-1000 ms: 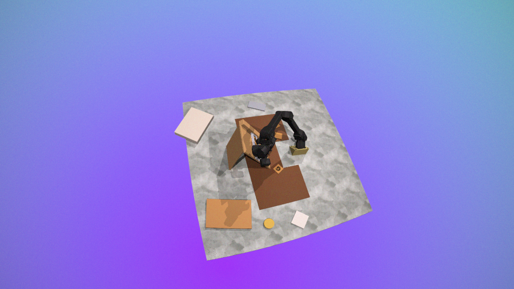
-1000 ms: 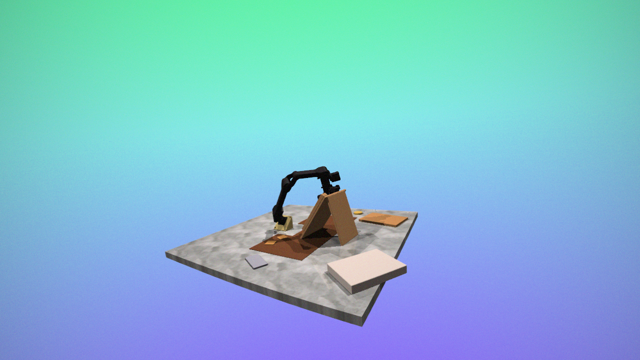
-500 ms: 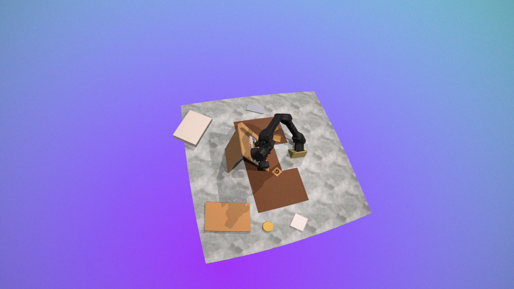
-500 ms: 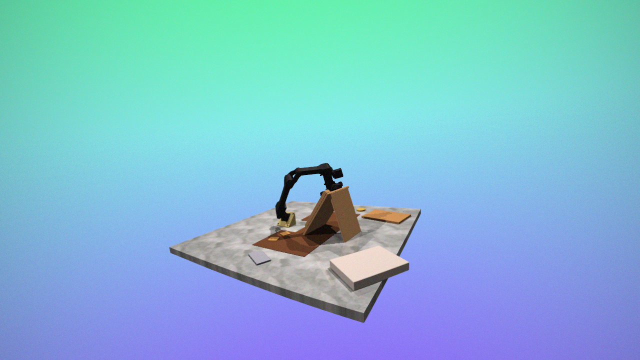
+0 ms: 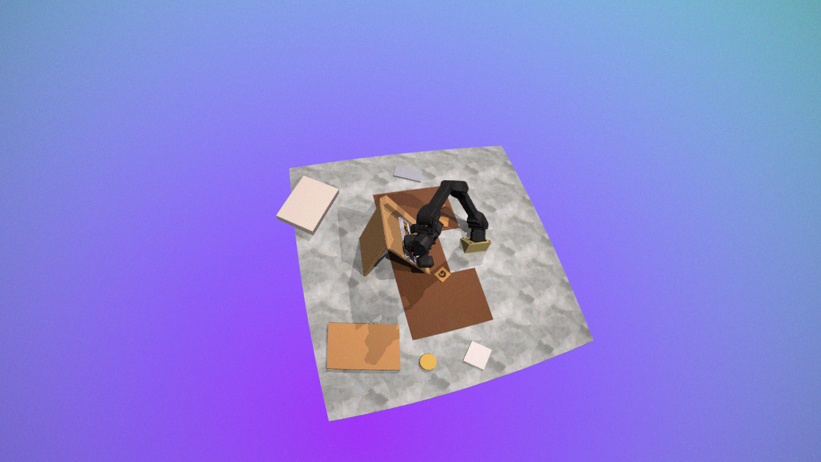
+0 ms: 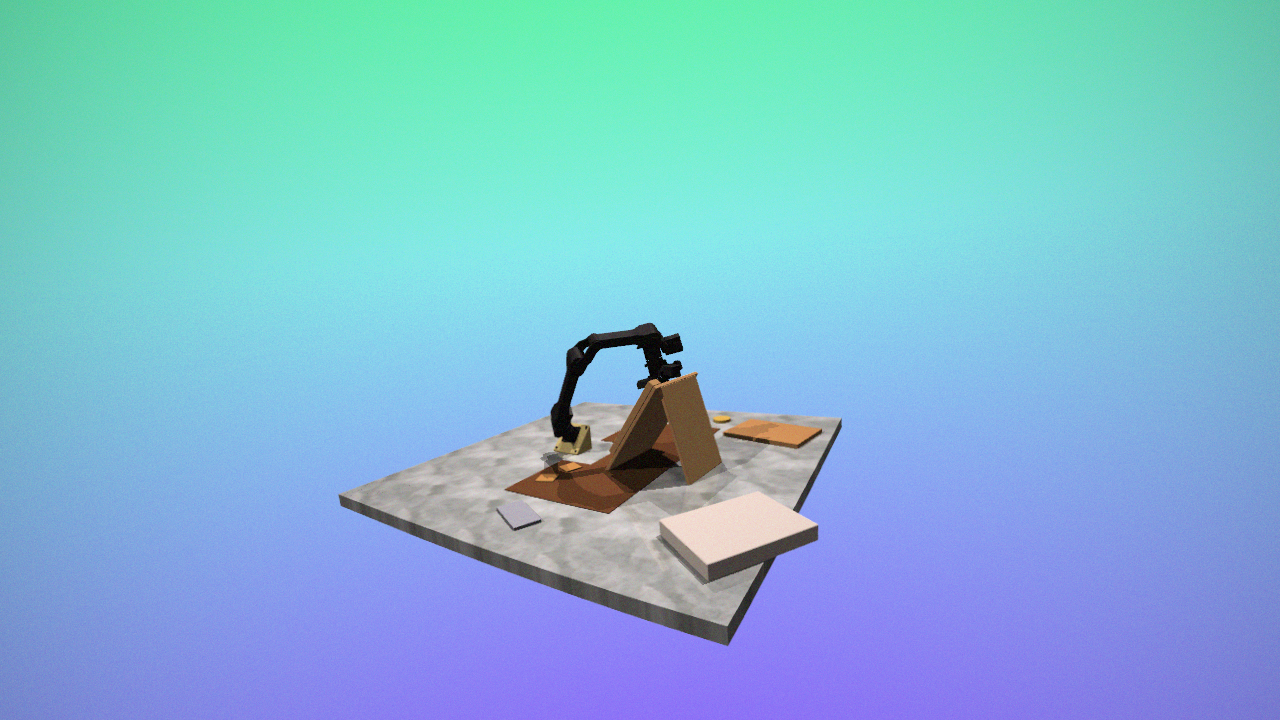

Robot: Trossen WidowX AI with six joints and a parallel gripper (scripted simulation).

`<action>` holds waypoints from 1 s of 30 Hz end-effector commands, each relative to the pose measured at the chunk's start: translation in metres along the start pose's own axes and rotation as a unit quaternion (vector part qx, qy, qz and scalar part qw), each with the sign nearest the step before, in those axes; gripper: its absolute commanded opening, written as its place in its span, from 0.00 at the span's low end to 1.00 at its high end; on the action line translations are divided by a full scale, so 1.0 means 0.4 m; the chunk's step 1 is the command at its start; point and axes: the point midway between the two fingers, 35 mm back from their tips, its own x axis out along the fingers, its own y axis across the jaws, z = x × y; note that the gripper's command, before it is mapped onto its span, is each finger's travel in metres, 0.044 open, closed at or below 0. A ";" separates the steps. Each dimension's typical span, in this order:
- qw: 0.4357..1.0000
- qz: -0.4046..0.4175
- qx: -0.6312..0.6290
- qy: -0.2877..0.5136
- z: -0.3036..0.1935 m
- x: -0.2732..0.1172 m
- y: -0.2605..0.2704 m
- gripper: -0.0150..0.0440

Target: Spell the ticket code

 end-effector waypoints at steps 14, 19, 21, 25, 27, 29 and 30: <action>0.999 -0.001 -0.005 -0.036 -0.030 -0.067 -0.021 0.39; 0.988 -0.005 -0.013 -0.152 -0.086 -0.191 -0.104 0.61; 0.980 -0.005 -0.013 -0.198 -0.113 -0.232 -0.138 0.70; 0.958 -0.002 -0.011 -0.286 -0.173 -0.294 -0.209 0.88; 0.946 0.000 -0.008 -0.324 -0.202 -0.313 -0.241 0.97; 0.941 0.002 -0.006 -0.338 -0.212 -0.319 -0.252 1.00; 0.941 0.002 -0.006 -0.338 -0.212 -0.319 -0.252 1.00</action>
